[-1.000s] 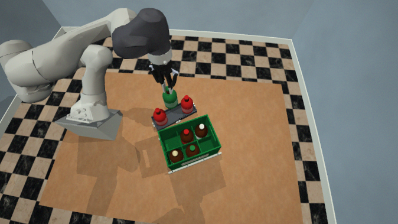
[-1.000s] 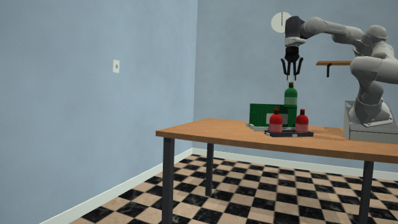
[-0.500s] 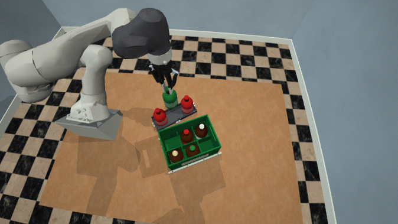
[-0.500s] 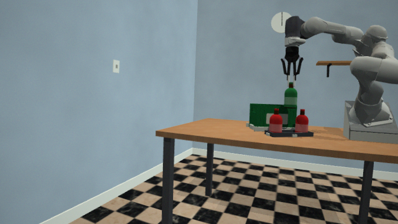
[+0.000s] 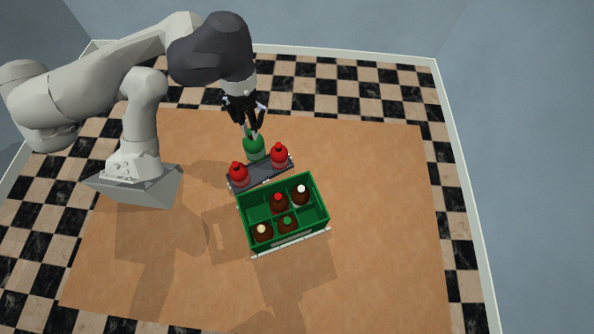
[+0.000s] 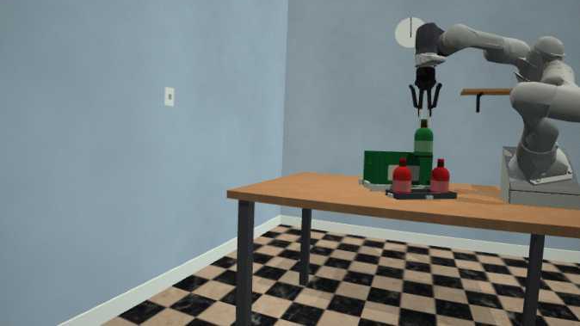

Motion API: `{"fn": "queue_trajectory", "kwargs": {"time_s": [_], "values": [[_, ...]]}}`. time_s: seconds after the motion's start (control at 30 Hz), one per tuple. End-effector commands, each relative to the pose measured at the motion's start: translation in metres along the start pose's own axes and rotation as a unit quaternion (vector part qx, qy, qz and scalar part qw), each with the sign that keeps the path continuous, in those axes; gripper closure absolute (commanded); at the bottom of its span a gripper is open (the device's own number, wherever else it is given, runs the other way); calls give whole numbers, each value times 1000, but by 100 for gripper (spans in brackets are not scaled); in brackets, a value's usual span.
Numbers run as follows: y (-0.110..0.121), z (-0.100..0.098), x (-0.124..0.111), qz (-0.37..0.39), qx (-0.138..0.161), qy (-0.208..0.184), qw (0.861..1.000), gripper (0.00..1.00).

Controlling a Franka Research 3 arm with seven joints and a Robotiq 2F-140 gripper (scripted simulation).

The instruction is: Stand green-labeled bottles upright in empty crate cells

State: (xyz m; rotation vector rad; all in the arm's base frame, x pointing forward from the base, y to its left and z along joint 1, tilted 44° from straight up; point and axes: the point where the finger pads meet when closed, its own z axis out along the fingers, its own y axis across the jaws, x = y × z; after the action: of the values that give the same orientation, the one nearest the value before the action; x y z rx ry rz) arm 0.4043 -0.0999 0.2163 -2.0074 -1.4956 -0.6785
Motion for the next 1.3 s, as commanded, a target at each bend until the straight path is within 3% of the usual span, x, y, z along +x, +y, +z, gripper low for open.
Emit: {"fn": "queue_trajectory", "kwargs": {"time_s": [0.0, 0.6, 1.27], "values": [[1, -7, 1, -2, -3, 3, 1000, 100], [1, -23, 1, -2, -3, 3, 1000, 100], [1, -24, 1, -2, -3, 3, 1000, 100]]}}
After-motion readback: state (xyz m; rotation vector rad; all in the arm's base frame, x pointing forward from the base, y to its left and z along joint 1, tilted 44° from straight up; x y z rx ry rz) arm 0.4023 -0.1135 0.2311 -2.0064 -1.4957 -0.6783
